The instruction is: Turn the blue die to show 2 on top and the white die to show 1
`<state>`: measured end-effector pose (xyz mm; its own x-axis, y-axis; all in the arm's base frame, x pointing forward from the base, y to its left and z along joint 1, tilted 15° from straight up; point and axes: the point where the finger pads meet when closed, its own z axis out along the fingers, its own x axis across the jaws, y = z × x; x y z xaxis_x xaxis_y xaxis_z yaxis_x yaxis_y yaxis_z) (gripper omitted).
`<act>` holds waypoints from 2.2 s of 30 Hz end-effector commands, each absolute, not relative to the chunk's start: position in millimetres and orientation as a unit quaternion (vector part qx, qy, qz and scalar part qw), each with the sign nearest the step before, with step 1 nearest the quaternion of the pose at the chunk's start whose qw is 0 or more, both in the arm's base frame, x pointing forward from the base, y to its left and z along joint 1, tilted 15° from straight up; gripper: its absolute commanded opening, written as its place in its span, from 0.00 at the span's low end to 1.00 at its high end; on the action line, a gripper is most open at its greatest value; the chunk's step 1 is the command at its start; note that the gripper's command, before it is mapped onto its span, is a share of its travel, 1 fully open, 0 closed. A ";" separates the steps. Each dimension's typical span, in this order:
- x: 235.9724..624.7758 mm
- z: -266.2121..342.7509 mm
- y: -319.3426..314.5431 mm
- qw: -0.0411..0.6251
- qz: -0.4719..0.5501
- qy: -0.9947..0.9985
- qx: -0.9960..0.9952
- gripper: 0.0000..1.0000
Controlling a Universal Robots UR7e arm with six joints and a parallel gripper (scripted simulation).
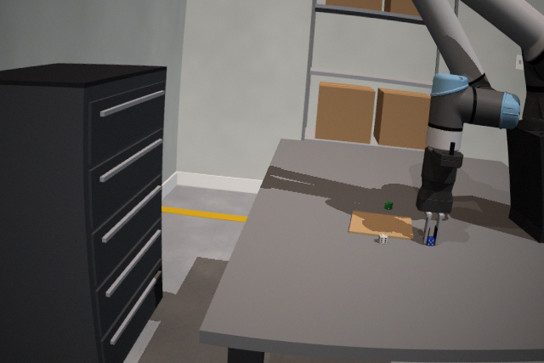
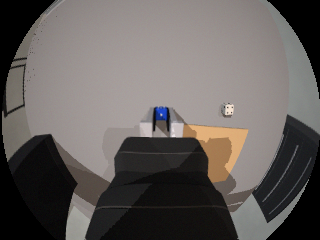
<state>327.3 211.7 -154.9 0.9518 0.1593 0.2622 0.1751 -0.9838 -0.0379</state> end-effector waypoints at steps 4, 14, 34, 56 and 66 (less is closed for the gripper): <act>327.5 -154.6 211.8 0.030 -0.131 -0.085 -0.987 0.34; 327.5 -154.6 211.8 0.030 -0.131 -0.085 -0.987 0.34; 326.7 -151.3 211.5 0.030 -0.131 -0.085 -0.987 0.34; 315.6 -109.2 207.9 0.030 -0.131 -0.085 -0.987 0.34; 310.1 -88.3 206.2 0.030 -0.131 -0.085 -0.987 0.34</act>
